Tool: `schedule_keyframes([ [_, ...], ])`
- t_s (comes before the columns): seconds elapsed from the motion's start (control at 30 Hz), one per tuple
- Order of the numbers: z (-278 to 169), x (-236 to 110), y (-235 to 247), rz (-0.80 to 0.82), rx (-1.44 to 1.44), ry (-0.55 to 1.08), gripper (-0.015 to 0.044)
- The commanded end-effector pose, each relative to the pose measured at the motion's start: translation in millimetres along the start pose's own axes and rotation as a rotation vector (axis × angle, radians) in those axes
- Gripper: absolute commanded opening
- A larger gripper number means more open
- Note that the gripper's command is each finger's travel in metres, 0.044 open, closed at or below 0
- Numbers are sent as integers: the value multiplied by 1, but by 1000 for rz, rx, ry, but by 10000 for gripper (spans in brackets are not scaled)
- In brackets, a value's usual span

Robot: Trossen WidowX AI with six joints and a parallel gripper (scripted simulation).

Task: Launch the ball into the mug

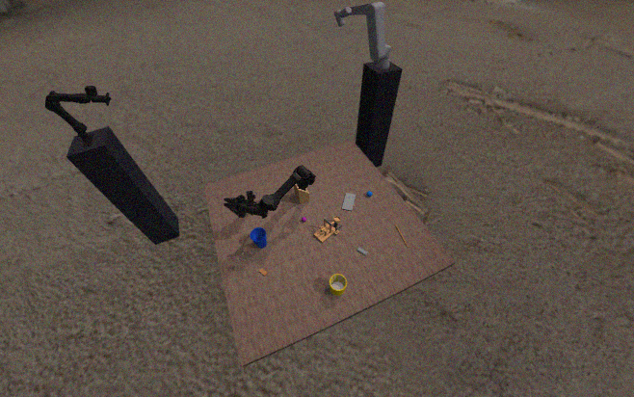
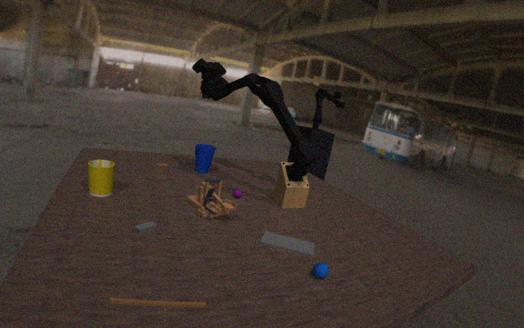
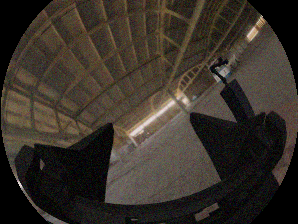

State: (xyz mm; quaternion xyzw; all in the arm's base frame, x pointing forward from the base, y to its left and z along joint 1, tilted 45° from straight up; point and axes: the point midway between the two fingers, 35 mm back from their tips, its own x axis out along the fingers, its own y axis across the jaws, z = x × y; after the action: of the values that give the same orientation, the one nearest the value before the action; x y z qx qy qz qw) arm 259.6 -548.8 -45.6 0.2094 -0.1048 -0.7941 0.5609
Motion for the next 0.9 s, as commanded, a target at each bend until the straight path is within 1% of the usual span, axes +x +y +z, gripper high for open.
schedule_keyframes([
  [0.0, -1, -1, 1, 3, -3, 4, 426],
  [0.03, -3, -3, 3, 10, -11, 18, 440],
  [0.4, -46, -55, 42, 161, -181, 319, 440],
  [0.63, -72, -100, 55, 240, -283, 522, 440],
  [0.87, -93, -152, 58, 303, -381, 735, 440],
])
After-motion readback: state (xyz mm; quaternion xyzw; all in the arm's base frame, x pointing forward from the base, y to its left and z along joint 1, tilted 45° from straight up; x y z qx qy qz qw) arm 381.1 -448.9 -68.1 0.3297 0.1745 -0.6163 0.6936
